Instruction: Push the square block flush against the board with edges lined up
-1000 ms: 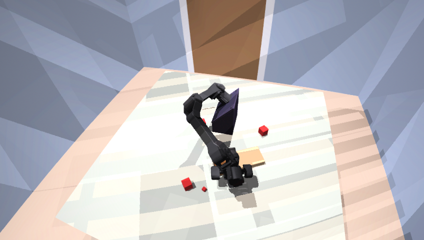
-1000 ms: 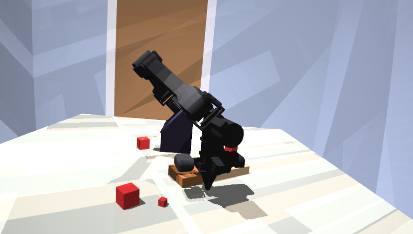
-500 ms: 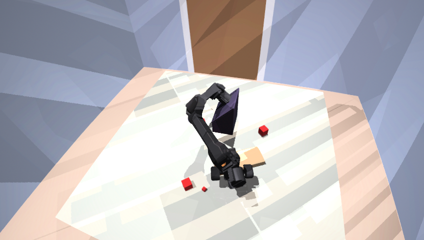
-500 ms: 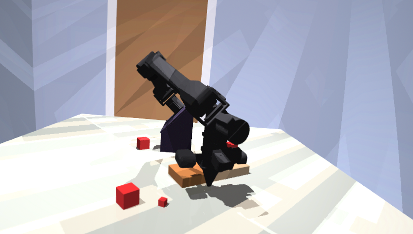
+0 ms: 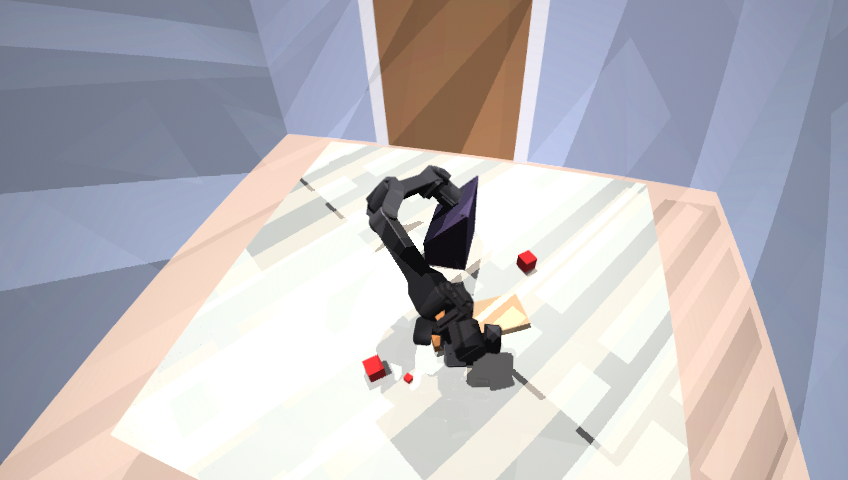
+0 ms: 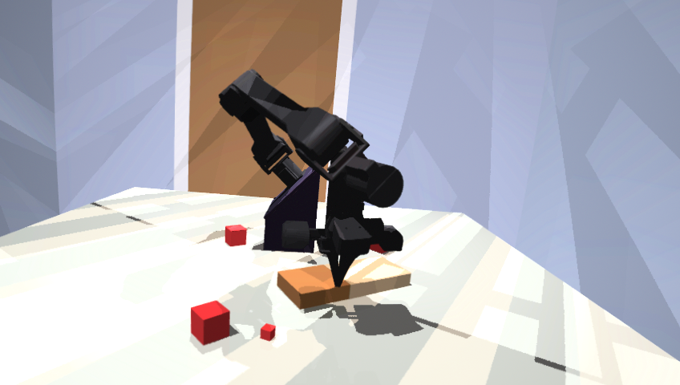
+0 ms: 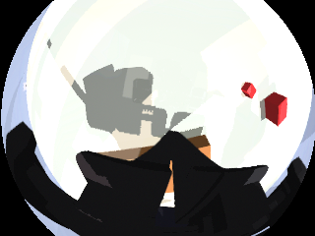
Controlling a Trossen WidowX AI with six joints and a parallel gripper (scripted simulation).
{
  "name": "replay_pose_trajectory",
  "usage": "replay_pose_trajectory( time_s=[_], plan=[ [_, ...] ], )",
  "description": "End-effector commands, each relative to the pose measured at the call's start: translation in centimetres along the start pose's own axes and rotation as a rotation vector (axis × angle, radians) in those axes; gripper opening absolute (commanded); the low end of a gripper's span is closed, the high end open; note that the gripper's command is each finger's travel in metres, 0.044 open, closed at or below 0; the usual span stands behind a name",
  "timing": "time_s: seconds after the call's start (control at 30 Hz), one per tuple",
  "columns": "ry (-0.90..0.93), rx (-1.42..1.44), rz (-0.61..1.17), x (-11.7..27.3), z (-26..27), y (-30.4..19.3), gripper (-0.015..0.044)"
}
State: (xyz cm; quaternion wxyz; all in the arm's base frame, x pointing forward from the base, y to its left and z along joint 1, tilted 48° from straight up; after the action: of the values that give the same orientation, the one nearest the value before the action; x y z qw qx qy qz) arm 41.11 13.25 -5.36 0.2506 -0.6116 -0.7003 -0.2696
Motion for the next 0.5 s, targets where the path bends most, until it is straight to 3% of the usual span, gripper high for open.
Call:
replay_pose_trajectory(
  time_s=[0.0,0.47],
  plan=[
    [0.000,-0.124,-0.009,0.4,-1.3,-0.1,0.0000],
    [0.001,-0.602,-0.004,0.5,-5.9,-1.6,0.0000]
  ],
)
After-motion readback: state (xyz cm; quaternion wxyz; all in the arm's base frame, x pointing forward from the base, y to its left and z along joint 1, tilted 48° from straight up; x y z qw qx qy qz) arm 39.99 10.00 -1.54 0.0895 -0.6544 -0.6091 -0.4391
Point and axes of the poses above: the point midway between the two fingers, 35 mm back from their tips, its own x axis back along the fingers, its own z axis across the jaws, y = z × x, the point moved 7 cm from there along x, back along the fingers, and after that the axes turned 9 degrees about -x, right-handed, at the moved point
